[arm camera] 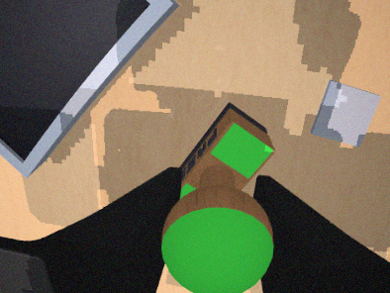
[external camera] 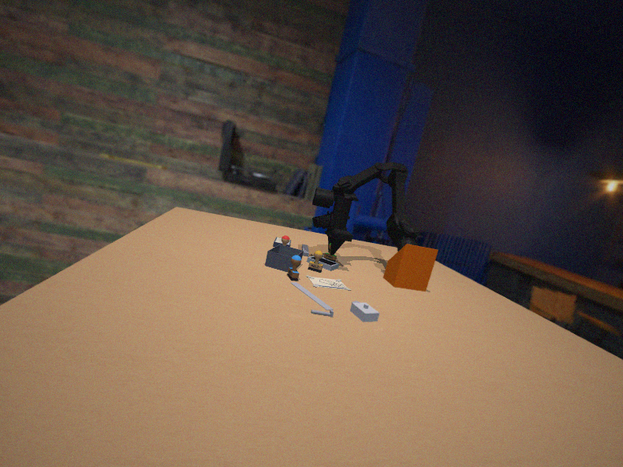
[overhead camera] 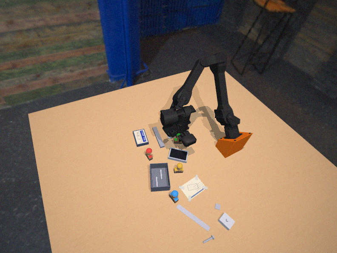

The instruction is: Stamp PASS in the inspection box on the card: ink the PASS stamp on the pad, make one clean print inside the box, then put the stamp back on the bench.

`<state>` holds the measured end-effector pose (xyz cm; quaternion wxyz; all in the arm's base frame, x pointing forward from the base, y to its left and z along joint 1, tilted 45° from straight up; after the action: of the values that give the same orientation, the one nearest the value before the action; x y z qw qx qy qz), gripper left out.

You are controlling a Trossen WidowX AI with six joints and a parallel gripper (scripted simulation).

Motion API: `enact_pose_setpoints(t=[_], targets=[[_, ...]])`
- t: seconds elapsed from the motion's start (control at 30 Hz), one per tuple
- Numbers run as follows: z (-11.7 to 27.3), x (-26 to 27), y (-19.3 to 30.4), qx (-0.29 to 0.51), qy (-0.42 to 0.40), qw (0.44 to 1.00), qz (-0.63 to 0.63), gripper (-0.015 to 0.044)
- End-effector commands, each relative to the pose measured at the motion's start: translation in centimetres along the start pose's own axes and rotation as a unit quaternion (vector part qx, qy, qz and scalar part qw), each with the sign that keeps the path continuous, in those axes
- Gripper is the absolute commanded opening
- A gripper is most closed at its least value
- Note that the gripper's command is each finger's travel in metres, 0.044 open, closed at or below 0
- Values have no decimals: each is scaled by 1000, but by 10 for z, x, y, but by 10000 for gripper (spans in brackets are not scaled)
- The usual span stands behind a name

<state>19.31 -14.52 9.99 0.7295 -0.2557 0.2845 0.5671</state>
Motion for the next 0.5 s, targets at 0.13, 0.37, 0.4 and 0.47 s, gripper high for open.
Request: enact_pose_setpoints(t=[0.13,0.37,0.4,0.47], targets=[[0,0,0,0,0,1000,-1,31],[3,0,0,1,-1,1000,-1,0],[4,0,0,1,-1,1000,-1,0],[4,0,-1,1,-1,1000,-1,0]])
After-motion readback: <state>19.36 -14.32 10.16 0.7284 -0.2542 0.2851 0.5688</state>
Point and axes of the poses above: the point midway between the two fingers, 35 mm back from their tips, its own z axis back along the fingers, its own x axis across the jaws, y = z × x, the point moved 3 cm from there along z, back along the fingers, and after that the axes turned 2 degrees about -z, right-handed, at the moved point
